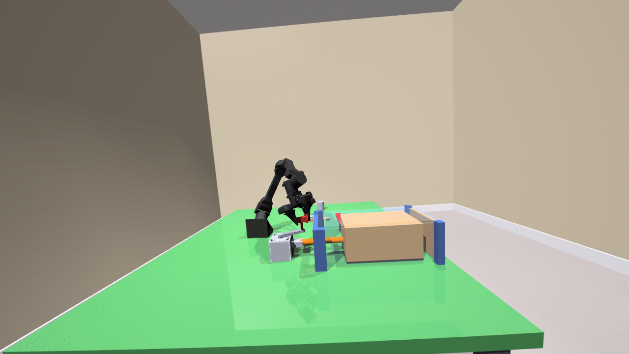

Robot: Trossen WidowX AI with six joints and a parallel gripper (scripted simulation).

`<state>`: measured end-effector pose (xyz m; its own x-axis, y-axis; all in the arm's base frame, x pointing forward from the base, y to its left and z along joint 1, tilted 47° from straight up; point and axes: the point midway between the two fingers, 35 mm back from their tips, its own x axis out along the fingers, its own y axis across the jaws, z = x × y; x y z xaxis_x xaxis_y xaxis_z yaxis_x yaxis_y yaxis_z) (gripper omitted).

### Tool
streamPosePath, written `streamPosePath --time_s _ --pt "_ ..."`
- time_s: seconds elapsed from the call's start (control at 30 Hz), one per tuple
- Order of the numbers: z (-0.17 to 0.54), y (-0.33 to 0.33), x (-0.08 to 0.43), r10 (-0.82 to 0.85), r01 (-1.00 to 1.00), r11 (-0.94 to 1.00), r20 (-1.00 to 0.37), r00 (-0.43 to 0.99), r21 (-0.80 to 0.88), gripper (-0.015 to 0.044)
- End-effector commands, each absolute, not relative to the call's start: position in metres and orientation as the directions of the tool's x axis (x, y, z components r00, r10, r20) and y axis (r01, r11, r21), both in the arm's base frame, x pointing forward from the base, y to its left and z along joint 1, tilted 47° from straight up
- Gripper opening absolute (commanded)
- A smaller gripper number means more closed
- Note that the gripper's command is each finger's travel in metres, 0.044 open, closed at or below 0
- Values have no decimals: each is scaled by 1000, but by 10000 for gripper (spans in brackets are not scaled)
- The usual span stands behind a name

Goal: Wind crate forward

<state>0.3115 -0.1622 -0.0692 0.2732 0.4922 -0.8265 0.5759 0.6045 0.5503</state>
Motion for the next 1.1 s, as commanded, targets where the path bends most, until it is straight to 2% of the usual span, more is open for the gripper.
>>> streamPosePath --time_s 0.0,0.2,0.27,0.5,1.07 --pt "-69 -162 311 492 576 605 -827 273 550 289" --pt "-69 -162 311 492 576 605 -827 273 550 440" --pt "-69 -162 311 492 576 605 -827 273 550 440" --pt "-37 -196 316 491 576 605 -828 272 549 256" --pt "-24 -208 316 491 577 605 -828 272 549 143"
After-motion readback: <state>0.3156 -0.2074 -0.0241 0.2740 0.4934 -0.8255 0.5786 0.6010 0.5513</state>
